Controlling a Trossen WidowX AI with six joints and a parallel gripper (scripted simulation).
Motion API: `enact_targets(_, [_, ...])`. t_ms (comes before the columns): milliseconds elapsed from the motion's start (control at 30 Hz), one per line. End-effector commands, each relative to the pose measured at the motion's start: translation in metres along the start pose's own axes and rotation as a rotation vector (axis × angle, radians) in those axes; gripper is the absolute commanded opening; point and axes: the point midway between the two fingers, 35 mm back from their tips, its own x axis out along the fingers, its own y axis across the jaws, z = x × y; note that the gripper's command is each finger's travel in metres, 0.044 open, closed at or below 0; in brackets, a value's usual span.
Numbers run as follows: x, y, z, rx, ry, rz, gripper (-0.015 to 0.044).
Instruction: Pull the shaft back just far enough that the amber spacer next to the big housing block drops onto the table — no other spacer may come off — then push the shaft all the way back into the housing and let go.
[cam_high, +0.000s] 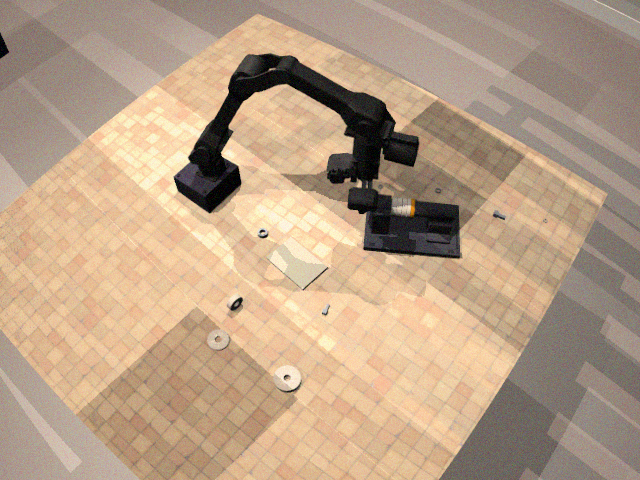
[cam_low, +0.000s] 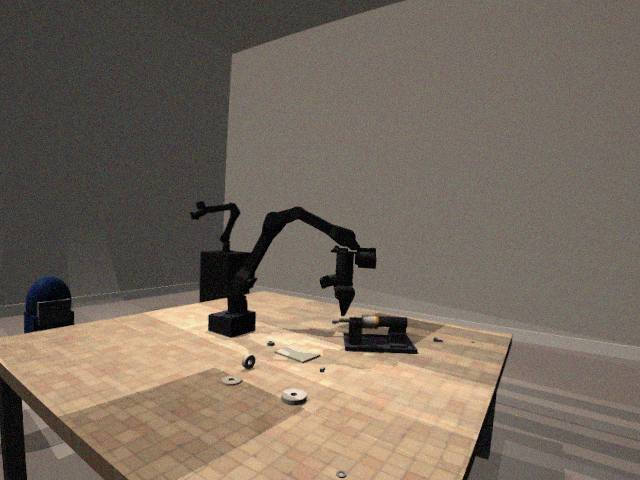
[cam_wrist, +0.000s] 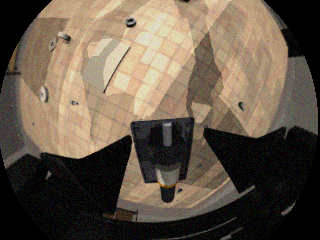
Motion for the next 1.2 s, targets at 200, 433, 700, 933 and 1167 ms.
enact_targets(200, [-0.001,-0.001,0.0,0.007,0.002,-0.004,0.044])
enact_targets(433, [-0.001,-0.001,0.0,0.007,0.002,-0.004,0.044])
enact_targets(700, [-0.001,-0.001,0.0,0.007,0.002,-0.004,0.044])
enact_targets(933, [0.002,-0.001,0.0,0.007,0.002,-0.004,0.044])
enact_targets(1167, [0.013,-0.001,-0.001,0.007,0.002,-0.004,0.044])
